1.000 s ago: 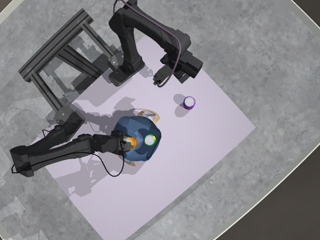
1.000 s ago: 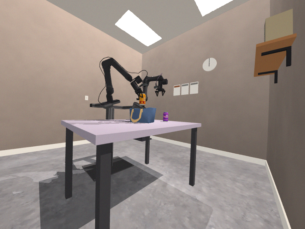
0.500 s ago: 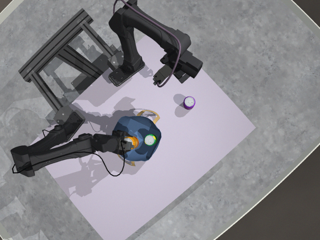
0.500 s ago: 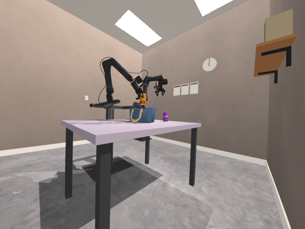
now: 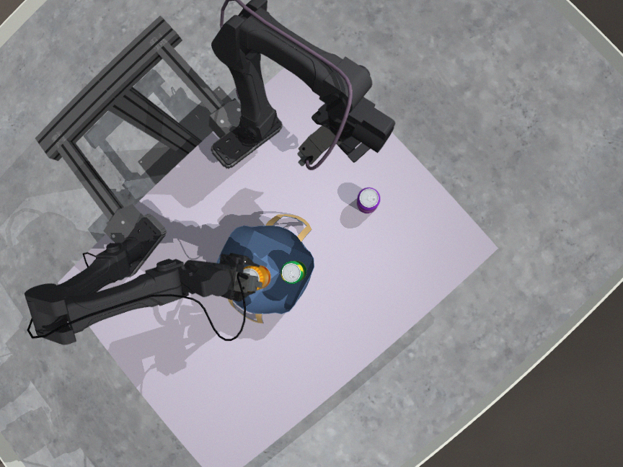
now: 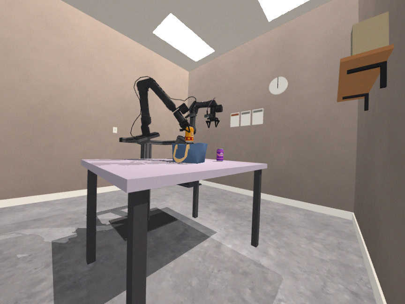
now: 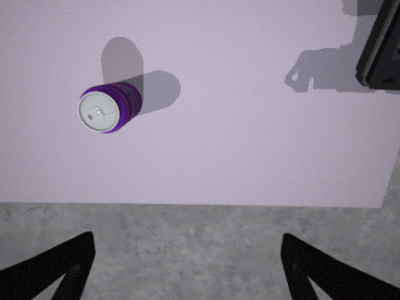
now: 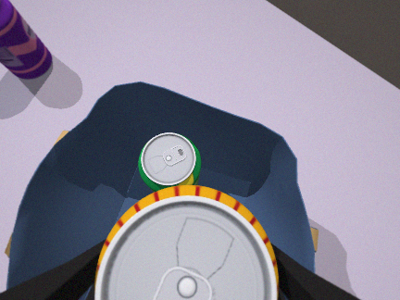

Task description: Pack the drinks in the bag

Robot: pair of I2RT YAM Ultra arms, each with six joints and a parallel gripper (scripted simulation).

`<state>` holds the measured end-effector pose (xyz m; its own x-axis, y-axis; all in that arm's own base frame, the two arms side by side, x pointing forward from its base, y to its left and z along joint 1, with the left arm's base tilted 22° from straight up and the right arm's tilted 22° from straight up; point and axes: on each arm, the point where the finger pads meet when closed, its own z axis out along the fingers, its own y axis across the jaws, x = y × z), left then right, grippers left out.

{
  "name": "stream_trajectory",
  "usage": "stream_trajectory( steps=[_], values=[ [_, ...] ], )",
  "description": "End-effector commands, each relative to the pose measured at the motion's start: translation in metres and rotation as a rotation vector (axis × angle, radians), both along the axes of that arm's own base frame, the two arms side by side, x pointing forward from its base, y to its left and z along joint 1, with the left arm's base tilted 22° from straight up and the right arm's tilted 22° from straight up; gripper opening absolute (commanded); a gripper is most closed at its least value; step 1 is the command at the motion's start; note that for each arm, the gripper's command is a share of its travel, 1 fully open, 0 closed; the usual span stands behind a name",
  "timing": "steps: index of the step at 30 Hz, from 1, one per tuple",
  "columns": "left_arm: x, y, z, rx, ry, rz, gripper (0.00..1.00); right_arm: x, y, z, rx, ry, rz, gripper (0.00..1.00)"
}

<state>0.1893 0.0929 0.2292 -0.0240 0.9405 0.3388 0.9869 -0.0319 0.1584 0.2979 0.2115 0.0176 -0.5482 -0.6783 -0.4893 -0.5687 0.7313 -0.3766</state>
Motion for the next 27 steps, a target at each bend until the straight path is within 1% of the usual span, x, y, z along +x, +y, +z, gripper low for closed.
stream_trajectory(
  steps=[1,3,4,7,8,9,10,11,12,13,15,16,18,20,22,24,25,27],
  values=[
    [-0.001,-0.004,0.005,-0.010,-0.012,-0.016,1.00,0.013,0.028,0.026,0.098,-0.089,0.040,0.70],
    [-0.001,-0.004,0.005,-0.010,-0.012,-0.016,1.00,0.009,0.007,0.000,0.053,-0.047,0.019,0.70],
    [-0.001,-0.004,0.005,-0.010,-0.012,-0.016,1.00,0.012,0.011,0.005,0.072,-0.064,0.022,0.70],
    [-0.001,-0.004,0.005,-0.010,-0.012,-0.016,1.00,0.013,0.023,0.011,0.086,-0.079,0.046,0.70],
    [-0.001,-0.004,0.005,-0.010,-0.012,-0.016,1.00,0.016,0.011,0.005,0.074,-0.069,0.020,0.70],
    [-0.001,-0.004,0.005,-0.010,-0.012,-0.016,1.00,0.014,0.009,-0.003,0.061,-0.057,0.021,0.70],
    [-0.001,-0.004,0.005,-0.010,-0.012,-0.016,1.00,0.014,0.015,0.000,0.066,-0.066,0.032,0.70],
    [-0.001,-0.004,0.005,-0.010,-0.012,-0.016,1.00,0.008,0.012,-0.004,0.062,-0.057,0.040,0.70],
    [-0.001,-0.004,0.005,-0.010,-0.012,-0.016,1.00,0.015,0.017,0.003,0.080,-0.075,0.038,0.70],
    [-0.001,-0.004,0.005,-0.010,-0.012,-0.016,1.00,0.020,0.012,0.001,0.078,-0.074,0.019,0.70],
    [-0.001,-0.004,0.005,-0.010,-0.012,-0.016,1.00,0.010,0.008,-0.010,0.059,-0.057,0.033,0.70],
    [-0.001,-0.004,0.005,-0.010,-0.012,-0.016,1.00,0.015,0.019,0.003,0.082,-0.078,0.042,0.70],
    [-0.001,-0.004,0.005,-0.010,-0.012,-0.016,1.00,0.015,0.019,0.003,0.082,-0.078,0.042,0.70],
    [-0.001,-0.004,0.005,-0.010,-0.012,-0.016,1.00,0.012,-0.001,-0.020,0.047,-0.044,0.020,0.70],
    [-0.001,-0.004,0.005,-0.010,-0.012,-0.016,1.00,0.015,0.010,-0.012,0.066,-0.065,0.035,0.70],
    [-0.001,-0.004,0.005,-0.010,-0.012,-0.016,1.00,0.017,0.013,-0.010,0.076,-0.073,0.041,0.70],
    [-0.001,-0.004,0.005,-0.010,-0.012,-0.016,1.00,0.022,0.006,-0.015,0.071,-0.069,0.021,0.70],
    [-0.001,-0.004,0.005,-0.010,-0.012,-0.016,1.00,0.013,0.004,-0.022,0.059,-0.057,0.036,0.70]
  ],
)
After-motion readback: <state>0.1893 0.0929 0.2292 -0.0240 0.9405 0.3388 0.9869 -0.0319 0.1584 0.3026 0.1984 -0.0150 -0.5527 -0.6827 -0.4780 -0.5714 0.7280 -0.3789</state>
